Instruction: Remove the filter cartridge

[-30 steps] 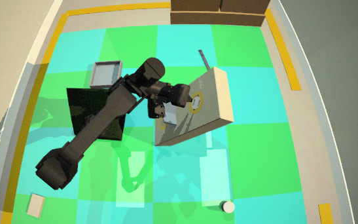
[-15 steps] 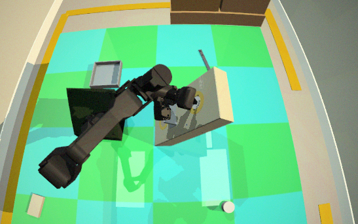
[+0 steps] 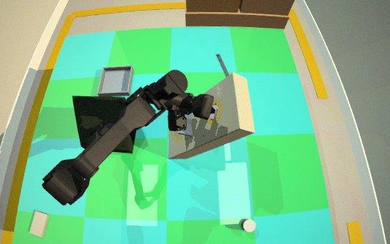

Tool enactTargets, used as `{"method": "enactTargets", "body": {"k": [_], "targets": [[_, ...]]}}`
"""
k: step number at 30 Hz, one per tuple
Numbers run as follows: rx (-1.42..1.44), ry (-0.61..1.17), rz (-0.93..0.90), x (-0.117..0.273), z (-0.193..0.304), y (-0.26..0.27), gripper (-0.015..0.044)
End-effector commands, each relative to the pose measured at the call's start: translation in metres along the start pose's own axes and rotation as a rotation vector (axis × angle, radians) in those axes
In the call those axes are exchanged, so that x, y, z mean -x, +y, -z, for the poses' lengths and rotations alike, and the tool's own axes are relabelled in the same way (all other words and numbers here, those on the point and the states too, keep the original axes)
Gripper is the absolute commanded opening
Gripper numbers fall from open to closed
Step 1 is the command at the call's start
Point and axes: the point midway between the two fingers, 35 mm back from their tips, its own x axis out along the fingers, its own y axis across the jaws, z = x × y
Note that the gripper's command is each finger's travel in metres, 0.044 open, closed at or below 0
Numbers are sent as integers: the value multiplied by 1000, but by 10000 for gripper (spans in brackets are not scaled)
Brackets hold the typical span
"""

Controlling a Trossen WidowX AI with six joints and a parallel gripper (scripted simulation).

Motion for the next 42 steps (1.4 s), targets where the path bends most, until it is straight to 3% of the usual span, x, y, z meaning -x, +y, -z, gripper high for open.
{"method": "enactTargets", "body": {"k": [1,42], "targets": [[3,4,0,0,1,0,109],[3,3,-1,-17,1,1,109]]}}
